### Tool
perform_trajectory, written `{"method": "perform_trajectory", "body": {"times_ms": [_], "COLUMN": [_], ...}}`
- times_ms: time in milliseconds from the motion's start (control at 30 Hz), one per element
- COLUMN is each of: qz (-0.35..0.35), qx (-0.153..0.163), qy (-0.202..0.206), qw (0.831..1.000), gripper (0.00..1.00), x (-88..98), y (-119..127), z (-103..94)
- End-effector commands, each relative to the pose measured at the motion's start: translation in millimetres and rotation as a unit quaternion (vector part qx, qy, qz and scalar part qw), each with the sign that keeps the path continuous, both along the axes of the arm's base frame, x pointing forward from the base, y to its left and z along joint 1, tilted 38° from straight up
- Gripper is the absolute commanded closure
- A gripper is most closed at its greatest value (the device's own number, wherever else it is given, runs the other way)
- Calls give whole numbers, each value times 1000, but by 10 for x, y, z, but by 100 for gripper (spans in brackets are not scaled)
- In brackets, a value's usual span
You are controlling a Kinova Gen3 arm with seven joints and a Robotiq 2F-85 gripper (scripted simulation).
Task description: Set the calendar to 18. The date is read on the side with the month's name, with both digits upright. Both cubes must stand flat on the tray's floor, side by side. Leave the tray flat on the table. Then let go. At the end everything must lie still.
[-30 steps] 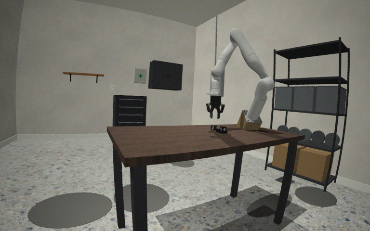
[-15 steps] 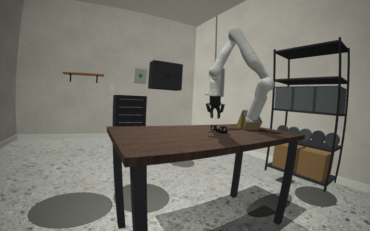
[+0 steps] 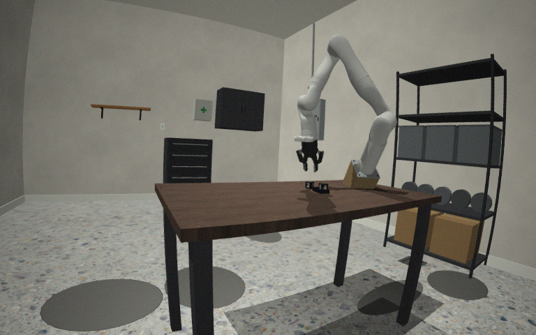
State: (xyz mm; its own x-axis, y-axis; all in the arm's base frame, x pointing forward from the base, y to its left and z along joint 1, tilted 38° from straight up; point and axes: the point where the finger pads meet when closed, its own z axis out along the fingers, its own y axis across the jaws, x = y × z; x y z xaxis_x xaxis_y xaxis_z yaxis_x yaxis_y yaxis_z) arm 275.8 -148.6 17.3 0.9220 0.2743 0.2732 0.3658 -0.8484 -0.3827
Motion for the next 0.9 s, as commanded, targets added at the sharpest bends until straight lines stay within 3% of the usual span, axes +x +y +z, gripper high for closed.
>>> {"method": "perform_trajectory", "body": {"times_ms": [0, 233, 567, 867], "qz": [4, 15, 48, 53], "qx": [-3, -9, -44, -50], "qy": [1, 24, 100, 110], "qw": [1000, 1000, 993, 991], "gripper": [52, 52, 52, 52], "x": [13, 11, 35, 42], "y": [5, 12, 16, 15], "z": [6, -7, 3, 12]}}
